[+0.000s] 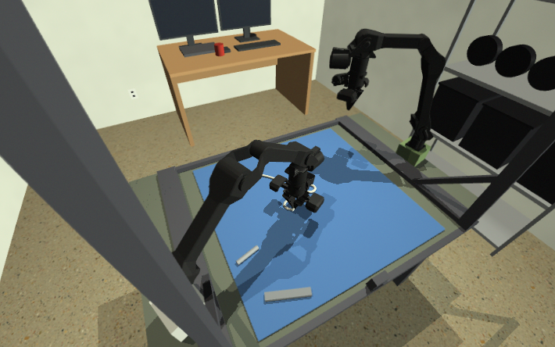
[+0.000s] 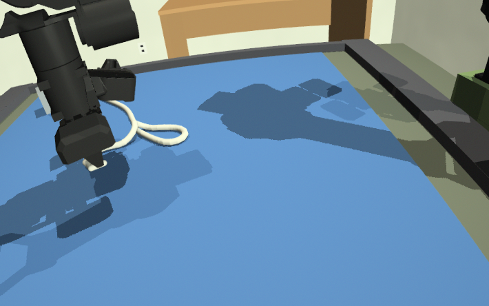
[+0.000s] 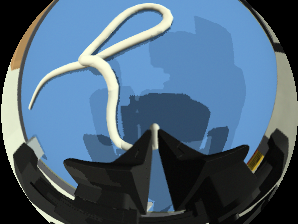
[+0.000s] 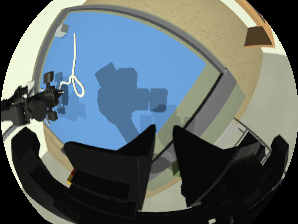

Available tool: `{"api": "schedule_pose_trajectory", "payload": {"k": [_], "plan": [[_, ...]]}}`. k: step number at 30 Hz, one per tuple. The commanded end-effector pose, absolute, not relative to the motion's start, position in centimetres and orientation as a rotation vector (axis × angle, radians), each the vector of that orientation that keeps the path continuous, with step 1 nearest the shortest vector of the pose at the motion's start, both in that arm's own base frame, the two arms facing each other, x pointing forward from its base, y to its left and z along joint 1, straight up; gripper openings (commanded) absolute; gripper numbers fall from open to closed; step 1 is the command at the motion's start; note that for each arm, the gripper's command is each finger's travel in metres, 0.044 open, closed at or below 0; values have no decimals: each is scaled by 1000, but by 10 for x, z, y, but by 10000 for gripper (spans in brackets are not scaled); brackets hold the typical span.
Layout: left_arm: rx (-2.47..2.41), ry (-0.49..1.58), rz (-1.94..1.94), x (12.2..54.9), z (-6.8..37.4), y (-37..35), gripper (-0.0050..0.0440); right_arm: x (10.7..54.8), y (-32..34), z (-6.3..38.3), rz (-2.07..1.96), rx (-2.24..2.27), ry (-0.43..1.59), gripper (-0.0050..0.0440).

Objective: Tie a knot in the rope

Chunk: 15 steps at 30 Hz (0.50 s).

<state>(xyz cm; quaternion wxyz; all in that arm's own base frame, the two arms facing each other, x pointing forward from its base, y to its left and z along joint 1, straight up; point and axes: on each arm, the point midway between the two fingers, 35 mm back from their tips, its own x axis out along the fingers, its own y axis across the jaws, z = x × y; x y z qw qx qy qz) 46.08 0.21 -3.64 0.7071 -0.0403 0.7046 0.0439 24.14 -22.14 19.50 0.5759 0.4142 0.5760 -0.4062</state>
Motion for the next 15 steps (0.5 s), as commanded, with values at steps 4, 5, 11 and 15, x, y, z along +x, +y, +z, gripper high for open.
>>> {"api": "schedule_pose_trajectory", "payload": {"k": [4,5,11,15], "plan": [[-104,1540,101,471,-27,3,20,240,-221,203,-951,960,1325,85],[-105,1539,103,472,-27,3,20,240,-221,203,-951,960,1325,85],[-117,1538,114,480,-26,5,20,240,-221,203,-951,960,1325,85],[-125,1538,121,485,-26,6,20,240,-221,203,-951,960,1325,85]]}}
